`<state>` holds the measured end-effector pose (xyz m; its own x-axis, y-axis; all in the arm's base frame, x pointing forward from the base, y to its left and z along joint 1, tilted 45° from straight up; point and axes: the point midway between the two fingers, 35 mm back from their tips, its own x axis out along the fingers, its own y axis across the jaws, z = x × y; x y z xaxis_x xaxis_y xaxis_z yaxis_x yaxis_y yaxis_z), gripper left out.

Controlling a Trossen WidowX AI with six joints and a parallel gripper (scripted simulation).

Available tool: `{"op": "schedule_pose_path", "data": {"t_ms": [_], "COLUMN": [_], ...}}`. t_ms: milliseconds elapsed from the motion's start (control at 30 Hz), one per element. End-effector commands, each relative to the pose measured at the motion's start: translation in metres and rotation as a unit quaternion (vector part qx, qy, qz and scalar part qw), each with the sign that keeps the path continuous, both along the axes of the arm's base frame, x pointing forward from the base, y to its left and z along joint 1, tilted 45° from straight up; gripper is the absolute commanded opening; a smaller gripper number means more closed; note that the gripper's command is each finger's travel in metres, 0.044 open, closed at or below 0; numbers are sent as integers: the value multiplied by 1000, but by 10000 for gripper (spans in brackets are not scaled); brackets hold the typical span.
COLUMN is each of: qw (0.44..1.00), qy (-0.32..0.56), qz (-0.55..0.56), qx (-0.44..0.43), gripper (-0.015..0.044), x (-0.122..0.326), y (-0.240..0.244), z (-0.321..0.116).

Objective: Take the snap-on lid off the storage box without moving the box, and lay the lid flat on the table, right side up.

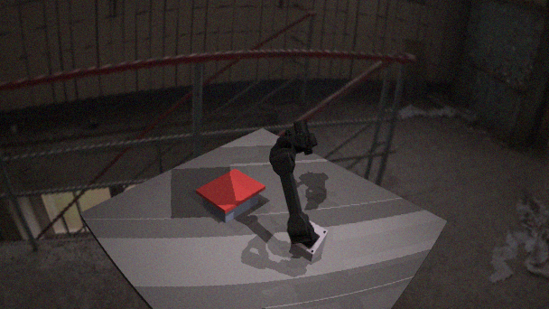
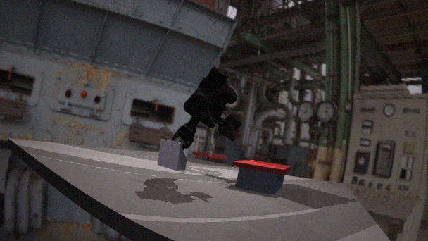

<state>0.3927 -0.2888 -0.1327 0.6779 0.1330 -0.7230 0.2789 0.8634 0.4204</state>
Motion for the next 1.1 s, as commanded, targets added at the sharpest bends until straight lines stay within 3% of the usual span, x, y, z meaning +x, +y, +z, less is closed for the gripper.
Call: {"op": "schedule_pose_path", "data": {"t_ms": [0,200,500,600,900,1067], "qw": [1000,1000,960,945,850,762], "qy": [0,0,15,23,73,122], "qz": [0,-3,-136,-159,-244,-294], "qx": [0,4,243,287,461,564], "gripper": [374,235,235,235,235,235], "x": [0,1,-16,-22,-57,-88], "y": [-2,-9,62,77,144,191], "z": [2,13,119,135,195,223]}}
